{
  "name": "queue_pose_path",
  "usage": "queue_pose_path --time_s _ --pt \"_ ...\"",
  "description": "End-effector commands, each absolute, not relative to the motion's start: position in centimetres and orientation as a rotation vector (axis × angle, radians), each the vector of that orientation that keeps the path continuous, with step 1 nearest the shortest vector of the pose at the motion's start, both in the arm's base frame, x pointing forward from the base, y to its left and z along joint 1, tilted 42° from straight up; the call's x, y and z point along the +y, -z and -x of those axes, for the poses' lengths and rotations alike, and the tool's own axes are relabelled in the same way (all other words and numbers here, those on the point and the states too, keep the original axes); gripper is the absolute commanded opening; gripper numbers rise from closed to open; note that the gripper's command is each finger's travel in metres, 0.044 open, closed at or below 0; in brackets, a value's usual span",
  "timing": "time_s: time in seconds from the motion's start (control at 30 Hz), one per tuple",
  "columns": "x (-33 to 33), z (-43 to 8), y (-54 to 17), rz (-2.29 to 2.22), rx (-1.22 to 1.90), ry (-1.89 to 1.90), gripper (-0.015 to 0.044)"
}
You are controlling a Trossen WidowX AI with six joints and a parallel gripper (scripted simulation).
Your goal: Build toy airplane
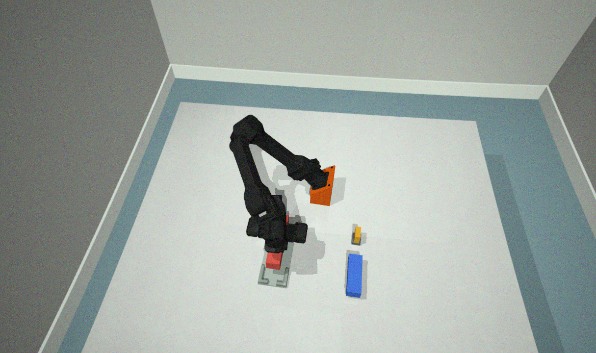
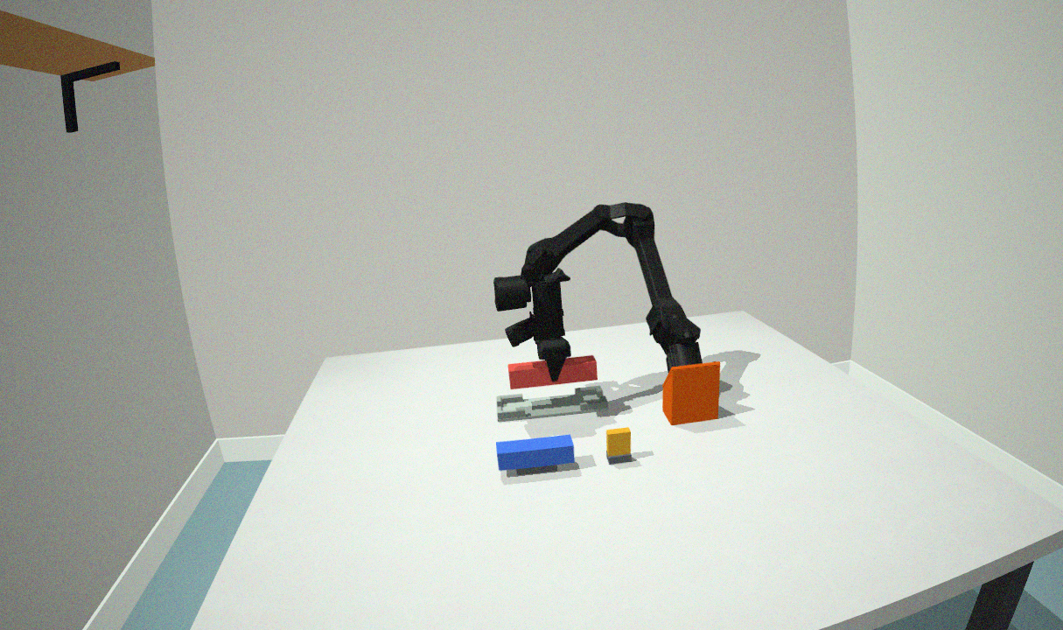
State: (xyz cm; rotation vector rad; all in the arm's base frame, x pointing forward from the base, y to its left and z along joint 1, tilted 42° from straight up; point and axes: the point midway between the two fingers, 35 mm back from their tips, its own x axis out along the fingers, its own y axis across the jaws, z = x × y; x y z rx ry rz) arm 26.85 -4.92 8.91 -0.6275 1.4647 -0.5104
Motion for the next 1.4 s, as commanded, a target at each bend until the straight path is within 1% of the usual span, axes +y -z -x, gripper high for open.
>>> queue_pose_path --time_s 0.0,0.93,1.1,1.27,1.37 --pt "-4.9 -26.9 -9.0 0.634 1.46 0.507 0.0195" --pt "-7.6 -27.2 -6.2 0.635 1.459 0.509 0.0195" --pt "-7.5 -27.1 -6.3 0.625 1.461 0.514 0.0161" --pt "-7.5 -27.1 -6.3 0.625 1.461 0.514 0.003" --pt "-7.5 -27.1 -6.3 0.625 1.461 0.514 0.0109"
